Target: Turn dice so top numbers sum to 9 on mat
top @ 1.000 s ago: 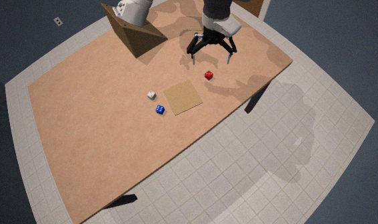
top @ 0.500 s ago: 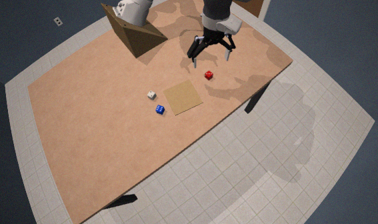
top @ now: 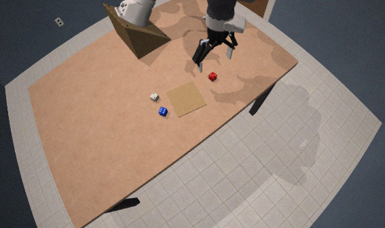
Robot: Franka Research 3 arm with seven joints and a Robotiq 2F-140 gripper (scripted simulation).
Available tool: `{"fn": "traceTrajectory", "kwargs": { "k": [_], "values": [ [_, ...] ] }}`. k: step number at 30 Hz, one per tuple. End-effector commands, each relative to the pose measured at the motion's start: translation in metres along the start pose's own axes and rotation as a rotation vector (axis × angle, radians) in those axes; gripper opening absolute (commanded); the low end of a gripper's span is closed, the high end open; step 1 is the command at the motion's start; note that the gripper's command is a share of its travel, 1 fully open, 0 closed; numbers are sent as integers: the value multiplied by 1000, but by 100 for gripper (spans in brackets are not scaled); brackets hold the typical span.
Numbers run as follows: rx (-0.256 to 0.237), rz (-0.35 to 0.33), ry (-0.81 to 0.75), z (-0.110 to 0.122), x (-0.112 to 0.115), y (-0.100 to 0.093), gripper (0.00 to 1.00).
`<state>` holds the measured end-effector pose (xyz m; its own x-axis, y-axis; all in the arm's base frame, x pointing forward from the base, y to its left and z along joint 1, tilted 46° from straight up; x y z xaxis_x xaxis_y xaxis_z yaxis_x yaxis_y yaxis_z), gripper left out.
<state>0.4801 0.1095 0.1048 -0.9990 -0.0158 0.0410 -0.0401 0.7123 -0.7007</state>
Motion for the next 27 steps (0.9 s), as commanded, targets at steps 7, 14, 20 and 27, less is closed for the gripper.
{"fn": "traceTrajectory", "kwargs": {
  "k": [7, 14, 20, 27],
  "values": [
    [-2, 10, -228, 2, 1, 2, 100],
    [-2, 10, -230, 2, 1, 2, 28],
    [-2, 10, -230, 2, 1, 2, 28],
    [-2, 10, -230, 2, 1, 2, 28]
  ]
}}
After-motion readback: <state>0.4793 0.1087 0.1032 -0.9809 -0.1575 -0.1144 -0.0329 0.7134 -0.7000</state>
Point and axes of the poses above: the point where the finger pads meet when closed, its own y axis out along the fingers, its own z axis across the jaws, x = y × z, the point moved 3 cm from there along -y, back along the fingers, and after that the axes turned 6 degrees about -y, right-handed, at the moved point
